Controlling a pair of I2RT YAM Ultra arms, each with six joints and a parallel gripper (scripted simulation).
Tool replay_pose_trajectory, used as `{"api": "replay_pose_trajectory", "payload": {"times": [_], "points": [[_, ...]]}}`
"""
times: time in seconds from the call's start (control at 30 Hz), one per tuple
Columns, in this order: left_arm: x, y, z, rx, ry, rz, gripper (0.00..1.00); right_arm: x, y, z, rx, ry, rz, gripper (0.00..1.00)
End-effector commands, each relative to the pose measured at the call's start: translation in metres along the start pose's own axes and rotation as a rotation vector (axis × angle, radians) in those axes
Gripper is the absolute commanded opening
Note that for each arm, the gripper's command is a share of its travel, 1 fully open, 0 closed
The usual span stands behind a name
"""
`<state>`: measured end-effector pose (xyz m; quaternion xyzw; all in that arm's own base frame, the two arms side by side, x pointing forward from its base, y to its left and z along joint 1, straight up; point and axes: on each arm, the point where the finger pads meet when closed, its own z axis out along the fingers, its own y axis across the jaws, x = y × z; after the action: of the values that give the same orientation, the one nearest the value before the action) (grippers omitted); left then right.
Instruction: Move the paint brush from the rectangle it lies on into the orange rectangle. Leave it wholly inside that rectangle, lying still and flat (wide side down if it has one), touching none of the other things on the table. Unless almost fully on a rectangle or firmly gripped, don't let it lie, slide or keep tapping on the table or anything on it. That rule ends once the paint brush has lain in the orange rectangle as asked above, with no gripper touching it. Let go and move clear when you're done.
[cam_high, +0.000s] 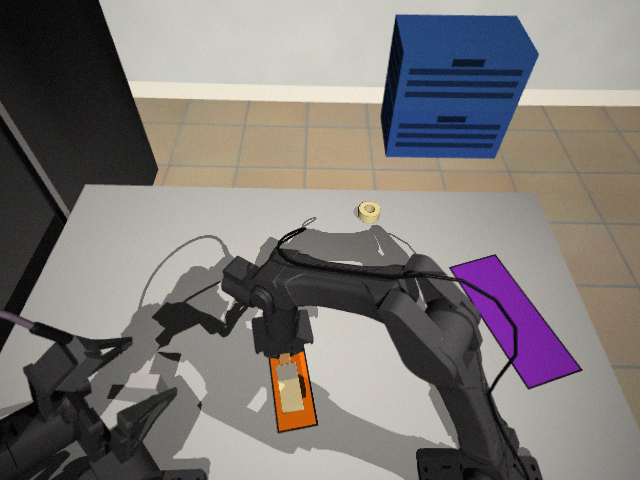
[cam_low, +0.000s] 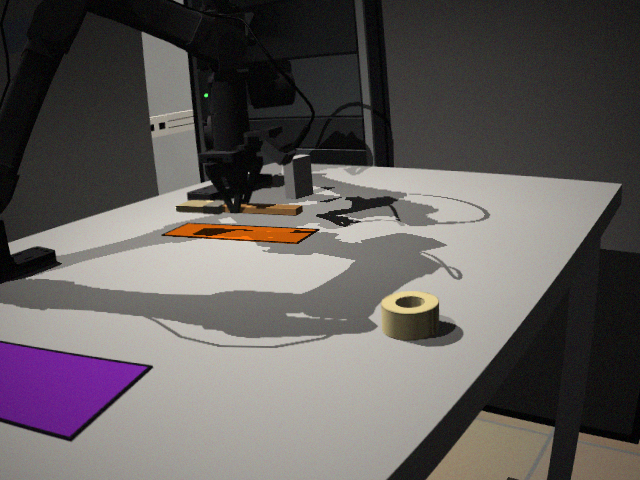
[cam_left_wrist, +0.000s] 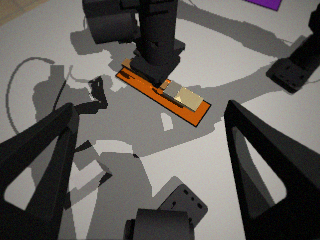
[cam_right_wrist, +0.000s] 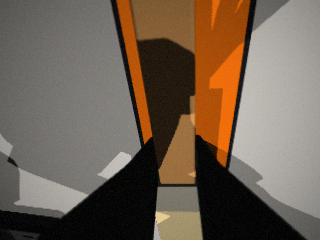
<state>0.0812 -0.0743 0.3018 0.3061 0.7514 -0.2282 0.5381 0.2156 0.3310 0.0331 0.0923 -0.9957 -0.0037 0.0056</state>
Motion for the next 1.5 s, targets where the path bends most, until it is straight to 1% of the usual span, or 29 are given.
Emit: {"api": "replay_pose_trajectory", "payload": {"times": [0.0,0.7,0.73,1.47], "points": [[-0.002,-0.001,-0.003,0.006,-0.015,0.003,1.0,-0.004,-0.004,0.009,0.0,-0.009,0.019,0.16],[-0.002,-0.001,-0.003,0.006,-0.015,0.003,1.0,0.001,-0.004,0.016,-0.013,-0.022,0.02,0.16],[-0.002,-0.001,-0.003,0.006,-0.015,0.003,1.0,0.001,-0.005,0.02,-0.007,-0.015,0.02,0.16],[-0.002,-0.001,-0.003,0.006,-0.015,0.003,1.0,0.002,-0.006,0.032,0.0,-0.01,0.021,0.16]]}}
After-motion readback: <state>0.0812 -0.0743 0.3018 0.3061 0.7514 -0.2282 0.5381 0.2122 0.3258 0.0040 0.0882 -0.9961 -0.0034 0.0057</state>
